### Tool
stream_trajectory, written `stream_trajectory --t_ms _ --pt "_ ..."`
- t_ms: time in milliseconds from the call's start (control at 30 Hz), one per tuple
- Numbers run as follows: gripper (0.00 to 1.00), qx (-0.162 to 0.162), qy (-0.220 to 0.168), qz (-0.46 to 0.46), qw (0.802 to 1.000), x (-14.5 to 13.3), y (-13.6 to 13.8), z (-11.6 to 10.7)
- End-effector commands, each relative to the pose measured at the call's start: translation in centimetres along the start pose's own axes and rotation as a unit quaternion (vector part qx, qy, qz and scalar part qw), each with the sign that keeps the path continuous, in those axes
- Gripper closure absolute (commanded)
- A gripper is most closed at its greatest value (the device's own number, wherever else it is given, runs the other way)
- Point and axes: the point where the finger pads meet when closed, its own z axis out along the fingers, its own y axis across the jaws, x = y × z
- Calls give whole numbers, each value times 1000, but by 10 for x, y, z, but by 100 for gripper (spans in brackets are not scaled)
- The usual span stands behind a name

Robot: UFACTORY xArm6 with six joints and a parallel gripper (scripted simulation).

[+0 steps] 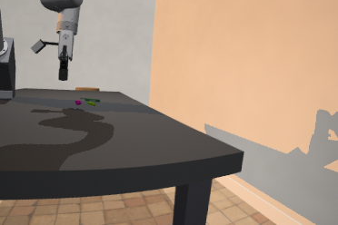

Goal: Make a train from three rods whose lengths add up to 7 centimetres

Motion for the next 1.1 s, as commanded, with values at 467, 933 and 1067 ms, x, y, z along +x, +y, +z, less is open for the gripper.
stream_trajectory --t_ms 467,933,1067 --pt "96 -1 0 0 1000 -1 1 49" --pt "96 -1 0 0 1000 -2 2 84" --pt "96 -1 0 0 1000 -2 2 85"
